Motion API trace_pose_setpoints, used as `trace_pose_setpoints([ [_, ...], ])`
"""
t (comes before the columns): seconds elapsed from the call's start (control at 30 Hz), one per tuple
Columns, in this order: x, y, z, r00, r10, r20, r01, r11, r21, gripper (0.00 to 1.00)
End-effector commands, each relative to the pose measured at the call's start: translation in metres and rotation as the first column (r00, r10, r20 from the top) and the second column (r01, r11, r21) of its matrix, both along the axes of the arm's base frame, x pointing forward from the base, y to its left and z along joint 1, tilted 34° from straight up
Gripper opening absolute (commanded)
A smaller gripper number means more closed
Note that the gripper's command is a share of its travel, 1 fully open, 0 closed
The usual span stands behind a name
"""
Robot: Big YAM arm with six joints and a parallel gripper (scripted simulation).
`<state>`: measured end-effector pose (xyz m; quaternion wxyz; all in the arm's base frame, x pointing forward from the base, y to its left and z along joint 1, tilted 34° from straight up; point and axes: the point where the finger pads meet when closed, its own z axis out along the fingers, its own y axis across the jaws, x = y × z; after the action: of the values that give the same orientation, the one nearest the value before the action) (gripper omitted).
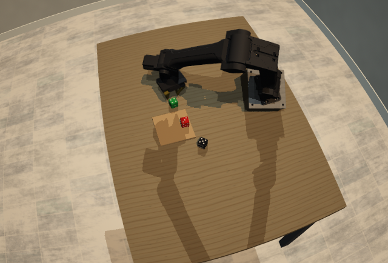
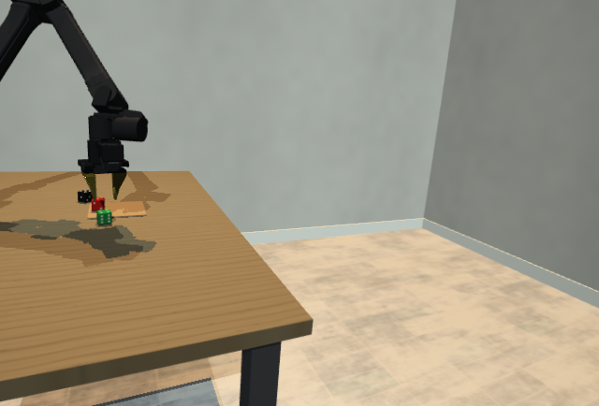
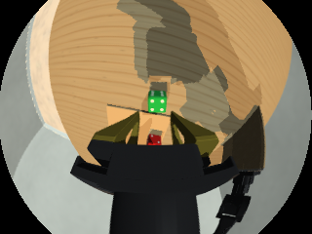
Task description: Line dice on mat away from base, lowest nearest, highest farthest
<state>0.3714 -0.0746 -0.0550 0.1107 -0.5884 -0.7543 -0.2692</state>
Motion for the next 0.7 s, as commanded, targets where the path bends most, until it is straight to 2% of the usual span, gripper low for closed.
trace_pose_setpoints([
  [0.0,0.0002,0.0071,-0.0093,1.000,-0.003,-0.013,0.003,1.000,0.007,0.45],
  [0.67,0.0017,0.0129,-0.0190,1.000,-0.005,-0.015,0.005,1.000,0.008,0.45],
])
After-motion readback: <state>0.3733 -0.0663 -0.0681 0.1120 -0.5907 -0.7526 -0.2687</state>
